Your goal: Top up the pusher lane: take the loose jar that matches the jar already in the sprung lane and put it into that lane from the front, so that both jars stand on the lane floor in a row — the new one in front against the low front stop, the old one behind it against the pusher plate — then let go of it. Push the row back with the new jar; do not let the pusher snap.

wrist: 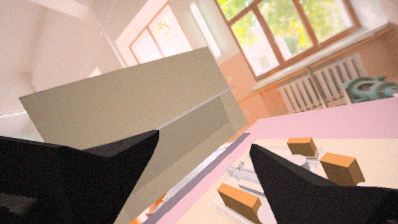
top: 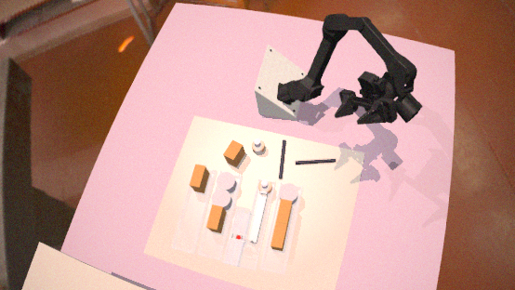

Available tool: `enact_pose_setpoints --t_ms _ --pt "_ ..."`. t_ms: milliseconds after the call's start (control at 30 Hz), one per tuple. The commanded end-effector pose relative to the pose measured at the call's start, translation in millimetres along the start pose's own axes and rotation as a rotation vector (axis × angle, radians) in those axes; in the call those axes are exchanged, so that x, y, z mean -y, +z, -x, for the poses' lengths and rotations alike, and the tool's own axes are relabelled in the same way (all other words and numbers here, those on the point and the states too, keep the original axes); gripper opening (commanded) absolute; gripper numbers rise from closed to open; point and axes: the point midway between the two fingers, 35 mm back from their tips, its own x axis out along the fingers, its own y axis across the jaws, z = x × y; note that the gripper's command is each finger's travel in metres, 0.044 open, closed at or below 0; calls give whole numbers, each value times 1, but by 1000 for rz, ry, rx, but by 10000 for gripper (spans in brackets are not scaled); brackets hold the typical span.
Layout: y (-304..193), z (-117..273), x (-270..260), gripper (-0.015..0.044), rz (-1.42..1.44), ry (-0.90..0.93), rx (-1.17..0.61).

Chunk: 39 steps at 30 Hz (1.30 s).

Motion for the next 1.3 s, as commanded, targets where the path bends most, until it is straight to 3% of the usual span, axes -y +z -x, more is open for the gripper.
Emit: enact_pose_setpoints --t_ms 0,167,300,500,700,1000,1267 --pt "-1 -1 1 426 19 -10 2" --pt "-32 -36 40 440 489 -286 2" --pt "-47 -69 81 440 838 -553 -110" --pt "-49 -96 117 440 1012 -738 -248" --pt "-50 -116 158 440 1197 -905 -511" --pt "-48 -132 217 440 1325 -994 -1028" --pt "-47 -140 264 440 1249 -825 -1515"
